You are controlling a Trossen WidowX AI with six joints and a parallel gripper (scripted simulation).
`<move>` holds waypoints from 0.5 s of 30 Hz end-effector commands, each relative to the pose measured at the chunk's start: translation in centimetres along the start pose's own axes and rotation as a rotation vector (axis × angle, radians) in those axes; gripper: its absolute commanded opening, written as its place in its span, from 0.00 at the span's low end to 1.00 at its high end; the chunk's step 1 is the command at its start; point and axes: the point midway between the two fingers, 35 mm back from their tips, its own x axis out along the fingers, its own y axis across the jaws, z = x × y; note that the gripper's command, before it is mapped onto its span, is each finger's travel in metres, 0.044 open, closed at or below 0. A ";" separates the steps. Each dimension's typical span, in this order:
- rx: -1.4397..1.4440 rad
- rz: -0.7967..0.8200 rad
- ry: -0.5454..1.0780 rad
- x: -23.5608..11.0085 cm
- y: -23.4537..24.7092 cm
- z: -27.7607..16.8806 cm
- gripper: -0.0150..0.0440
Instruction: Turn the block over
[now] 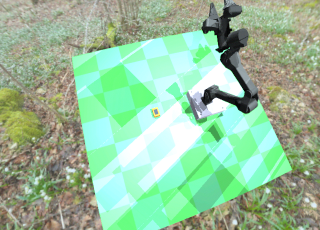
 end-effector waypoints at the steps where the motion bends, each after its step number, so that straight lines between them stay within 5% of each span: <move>1: 0.127 0.164 -0.125 1.2 4.1 4.2 1.00; 15: 0.421 0.788 -0.431 -3.1 16.4 19.6 1.00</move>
